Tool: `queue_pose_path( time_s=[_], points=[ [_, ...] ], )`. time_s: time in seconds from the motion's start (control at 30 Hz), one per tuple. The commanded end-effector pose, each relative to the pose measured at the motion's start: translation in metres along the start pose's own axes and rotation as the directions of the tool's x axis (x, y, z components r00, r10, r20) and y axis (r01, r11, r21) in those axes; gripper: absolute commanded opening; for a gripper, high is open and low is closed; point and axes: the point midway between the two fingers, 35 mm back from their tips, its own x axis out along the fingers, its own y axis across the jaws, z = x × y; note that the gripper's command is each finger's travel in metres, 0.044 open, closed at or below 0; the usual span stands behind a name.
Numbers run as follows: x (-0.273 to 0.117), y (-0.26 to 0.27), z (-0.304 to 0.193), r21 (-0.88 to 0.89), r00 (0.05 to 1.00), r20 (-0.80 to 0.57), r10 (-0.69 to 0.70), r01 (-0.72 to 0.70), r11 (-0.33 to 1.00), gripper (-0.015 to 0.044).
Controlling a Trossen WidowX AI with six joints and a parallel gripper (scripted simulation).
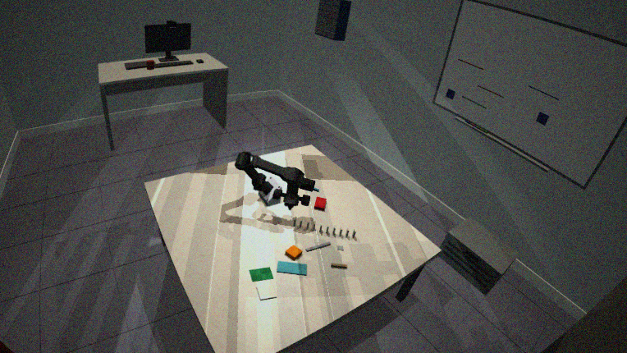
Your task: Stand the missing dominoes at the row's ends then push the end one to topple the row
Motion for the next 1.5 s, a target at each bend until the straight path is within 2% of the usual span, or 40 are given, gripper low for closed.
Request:
queue_pose_path(
  time_s=[0.0,0.93,1.0,1.17,1.47],
  points=[
    [0.0,0.0,0.001,0.007,1.0,0.006,0.0,0.0,1.0,0.0],
    [0.0,0.0,0.001,0.007,1.0,0.006,0.0,0.0,1.0,0.0],
    [0.011,0.001,0.001,0.007,1.0,0.005,0.001,-0.001,1.0,0.0],
    [0.078,-0.003,0.0,0.008,1.0,0.008,-0.001,0.001,1.0,0.0],
    [0.08,0.003,0.001,0.008,1.0,0.008,-0.002,0.001,1.0,0.0]
  ],
)
